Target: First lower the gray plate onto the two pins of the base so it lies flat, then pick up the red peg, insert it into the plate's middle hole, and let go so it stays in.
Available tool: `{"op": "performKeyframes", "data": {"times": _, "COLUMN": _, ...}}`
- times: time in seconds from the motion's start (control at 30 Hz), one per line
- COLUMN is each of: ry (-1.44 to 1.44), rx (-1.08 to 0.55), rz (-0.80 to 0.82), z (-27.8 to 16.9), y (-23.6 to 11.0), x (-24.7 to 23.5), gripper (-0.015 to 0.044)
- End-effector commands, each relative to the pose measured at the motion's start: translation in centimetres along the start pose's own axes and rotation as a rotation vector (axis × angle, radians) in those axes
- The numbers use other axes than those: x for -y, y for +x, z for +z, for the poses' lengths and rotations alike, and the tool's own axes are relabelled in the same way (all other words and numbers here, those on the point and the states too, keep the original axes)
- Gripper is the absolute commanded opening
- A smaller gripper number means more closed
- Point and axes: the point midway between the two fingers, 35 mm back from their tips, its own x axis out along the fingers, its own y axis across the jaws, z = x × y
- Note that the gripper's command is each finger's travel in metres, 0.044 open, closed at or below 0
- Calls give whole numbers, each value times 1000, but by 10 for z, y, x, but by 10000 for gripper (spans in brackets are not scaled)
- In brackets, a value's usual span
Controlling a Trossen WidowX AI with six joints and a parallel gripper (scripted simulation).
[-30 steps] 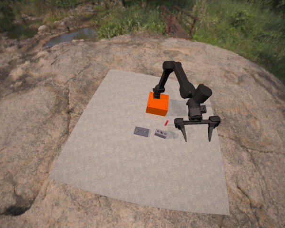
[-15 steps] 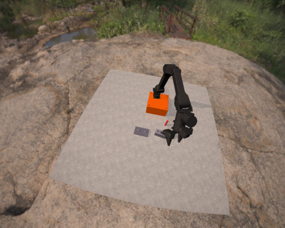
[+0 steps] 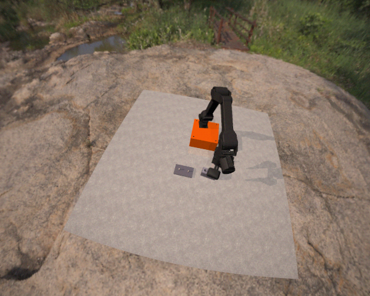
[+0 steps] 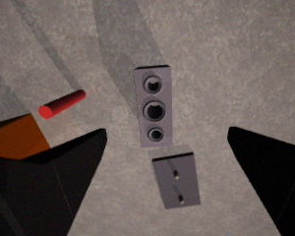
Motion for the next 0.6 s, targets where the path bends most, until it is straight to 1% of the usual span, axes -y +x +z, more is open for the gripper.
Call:
{"op": "performKeyframes", "data": {"times": 0.0, "ry": -32, "rx": -1, "rz": 26, "z": -4, "y": 1, "x": -6, "gripper": 440}}
{"op": "performKeyframes", "data": {"times": 0.07, "ry": -32, "rx": -1, "rz": 26, "z": -4, "y": 4, "x": -6, "gripper": 440}}
{"op": "performKeyframes", "data": {"times": 0.17, "ry": -32, "rx": -1, "rz": 26, "z": -6, "y": 33, "x": -7, "gripper": 440}}
{"op": "performKeyframes", "data": {"times": 0.33, "ry": -32, "rx": -1, "rz": 27, "z": -6, "y": 38, "x": -7, "gripper": 440}}
{"op": "performKeyframes", "data": {"times": 0.43, "ry": -32, "rx": -1, "rz": 27, "z": -6, "y": 51, "x": -8, "gripper": 440}}
{"op": "performKeyframes", "data": {"times": 0.57, "ry": -32, "rx": -1, "rz": 27, "z": -6, "y": 52, "x": -8, "gripper": 440}}
